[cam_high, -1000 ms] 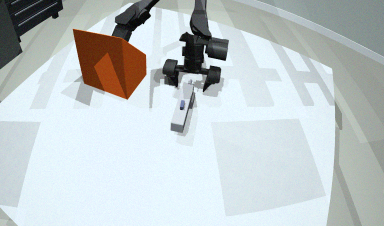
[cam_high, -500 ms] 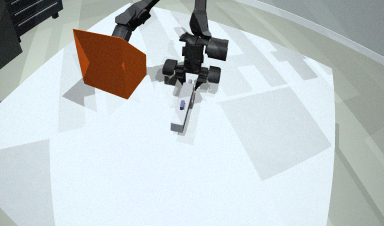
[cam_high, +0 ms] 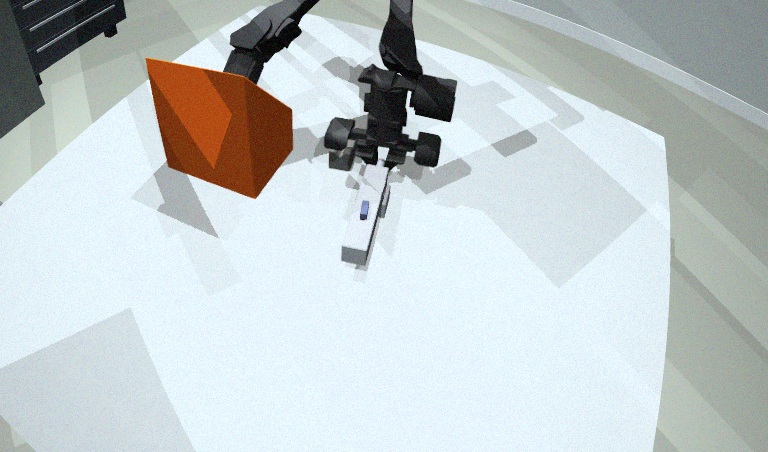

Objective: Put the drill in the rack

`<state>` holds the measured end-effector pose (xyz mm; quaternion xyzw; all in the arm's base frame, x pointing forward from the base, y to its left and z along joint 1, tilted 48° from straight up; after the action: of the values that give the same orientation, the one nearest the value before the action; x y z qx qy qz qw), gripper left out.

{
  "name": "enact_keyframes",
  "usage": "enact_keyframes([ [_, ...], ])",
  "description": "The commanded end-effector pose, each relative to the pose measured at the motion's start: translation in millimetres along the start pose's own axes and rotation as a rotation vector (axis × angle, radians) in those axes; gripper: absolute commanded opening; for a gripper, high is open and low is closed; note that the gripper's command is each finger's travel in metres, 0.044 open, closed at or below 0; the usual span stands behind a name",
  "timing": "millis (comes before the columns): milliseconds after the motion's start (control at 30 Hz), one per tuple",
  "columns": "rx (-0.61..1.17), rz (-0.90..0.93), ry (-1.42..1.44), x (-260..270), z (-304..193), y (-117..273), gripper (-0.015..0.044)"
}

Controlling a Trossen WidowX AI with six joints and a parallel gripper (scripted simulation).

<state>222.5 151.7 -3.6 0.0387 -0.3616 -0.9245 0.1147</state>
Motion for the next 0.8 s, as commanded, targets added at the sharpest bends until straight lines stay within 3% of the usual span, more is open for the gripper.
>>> enact_keyframes([
  [0,-0.005,0.002,-0.001,0.9,4.9,0.0,0.0],
  [767,-0.006,0.002,-0.001,5.6,31.1,0.0,0.0],
])
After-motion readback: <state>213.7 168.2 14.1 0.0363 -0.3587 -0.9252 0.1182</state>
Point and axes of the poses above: the point midway between the two fingers, 35 mm back from their tips, its own y axis back along the fingers, its own x axis across the jaws, z = x × y, the point moved 6 cm from there along y, back along the fingers, and after that the axes turned 12 degrees about -y, right-handed, at the moved point
